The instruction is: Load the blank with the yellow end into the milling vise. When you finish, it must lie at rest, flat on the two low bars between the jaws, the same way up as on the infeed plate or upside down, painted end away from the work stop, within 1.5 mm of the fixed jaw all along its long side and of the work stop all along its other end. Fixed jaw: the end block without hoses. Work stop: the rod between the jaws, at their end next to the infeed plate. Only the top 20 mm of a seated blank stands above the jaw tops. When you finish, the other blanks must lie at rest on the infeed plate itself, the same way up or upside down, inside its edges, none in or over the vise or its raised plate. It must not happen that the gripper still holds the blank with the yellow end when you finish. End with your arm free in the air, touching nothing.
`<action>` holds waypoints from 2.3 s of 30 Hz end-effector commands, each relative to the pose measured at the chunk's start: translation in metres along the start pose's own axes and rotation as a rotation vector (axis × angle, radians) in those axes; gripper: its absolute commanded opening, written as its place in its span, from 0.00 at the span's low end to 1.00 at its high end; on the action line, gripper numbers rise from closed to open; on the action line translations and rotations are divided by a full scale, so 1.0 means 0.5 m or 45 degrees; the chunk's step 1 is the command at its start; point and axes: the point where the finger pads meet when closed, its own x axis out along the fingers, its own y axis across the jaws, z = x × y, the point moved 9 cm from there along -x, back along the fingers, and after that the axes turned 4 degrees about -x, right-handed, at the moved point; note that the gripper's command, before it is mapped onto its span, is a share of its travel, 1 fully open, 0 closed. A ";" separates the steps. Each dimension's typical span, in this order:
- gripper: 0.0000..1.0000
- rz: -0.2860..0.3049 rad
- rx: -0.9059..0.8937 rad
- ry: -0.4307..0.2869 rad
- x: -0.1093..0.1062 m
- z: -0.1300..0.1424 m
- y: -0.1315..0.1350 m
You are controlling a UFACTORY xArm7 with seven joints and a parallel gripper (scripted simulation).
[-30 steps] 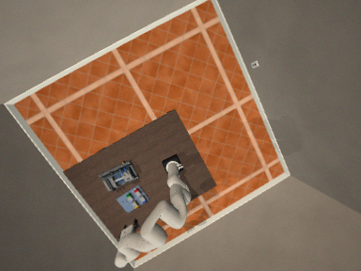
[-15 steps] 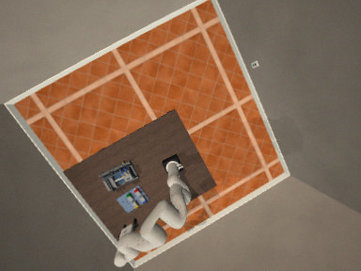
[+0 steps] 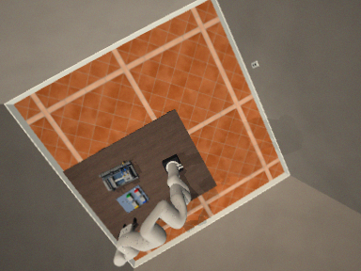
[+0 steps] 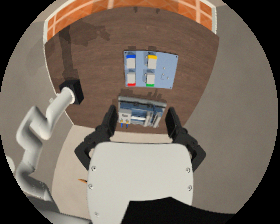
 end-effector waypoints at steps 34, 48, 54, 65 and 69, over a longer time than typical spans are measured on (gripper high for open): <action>1.00 0.006 0.000 0.001 -0.002 0.009 0.002; 1.00 0.006 0.000 0.001 -0.001 0.000 0.005; 1.00 0.006 0.000 0.001 -0.001 -0.070 0.021; 1.00 0.007 -0.002 0.003 -0.001 -0.111 0.029; 1.00 0.007 -0.001 0.002 -0.002 -0.153 0.040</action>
